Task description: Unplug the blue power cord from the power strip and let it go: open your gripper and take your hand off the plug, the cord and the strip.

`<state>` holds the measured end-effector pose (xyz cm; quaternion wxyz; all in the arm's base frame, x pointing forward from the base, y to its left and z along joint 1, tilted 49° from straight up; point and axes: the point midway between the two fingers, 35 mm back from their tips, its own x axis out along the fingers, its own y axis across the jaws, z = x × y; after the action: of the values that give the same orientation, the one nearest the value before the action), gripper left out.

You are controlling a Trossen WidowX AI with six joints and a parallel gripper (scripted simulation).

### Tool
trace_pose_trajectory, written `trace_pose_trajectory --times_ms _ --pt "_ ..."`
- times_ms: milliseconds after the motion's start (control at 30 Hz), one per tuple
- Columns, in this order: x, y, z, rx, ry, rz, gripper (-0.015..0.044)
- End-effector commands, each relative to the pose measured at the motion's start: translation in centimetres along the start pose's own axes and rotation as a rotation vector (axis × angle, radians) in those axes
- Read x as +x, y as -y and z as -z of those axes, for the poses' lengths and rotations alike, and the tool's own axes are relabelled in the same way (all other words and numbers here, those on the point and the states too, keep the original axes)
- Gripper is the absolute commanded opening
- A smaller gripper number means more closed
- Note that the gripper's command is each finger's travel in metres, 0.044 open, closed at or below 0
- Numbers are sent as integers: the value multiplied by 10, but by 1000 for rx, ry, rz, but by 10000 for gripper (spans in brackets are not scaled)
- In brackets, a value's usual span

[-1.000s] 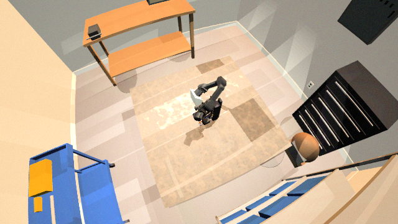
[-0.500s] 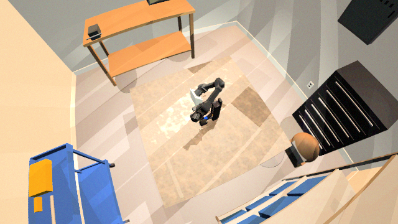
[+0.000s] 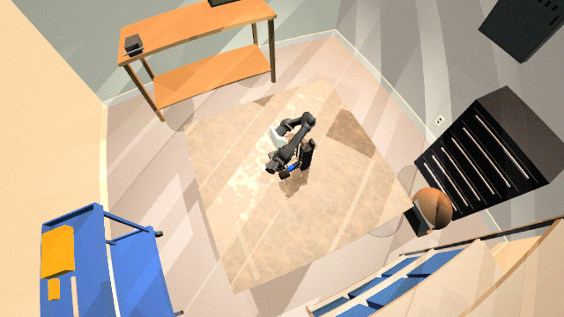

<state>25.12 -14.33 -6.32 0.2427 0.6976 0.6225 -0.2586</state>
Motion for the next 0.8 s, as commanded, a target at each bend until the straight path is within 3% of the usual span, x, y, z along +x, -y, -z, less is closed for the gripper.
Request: trace_pose_trajectory --times_ms 0,767 --pt "-1 0 -8 -5 5 -1 0" --pt "-1 -2 -15 -5 5 -2 0"
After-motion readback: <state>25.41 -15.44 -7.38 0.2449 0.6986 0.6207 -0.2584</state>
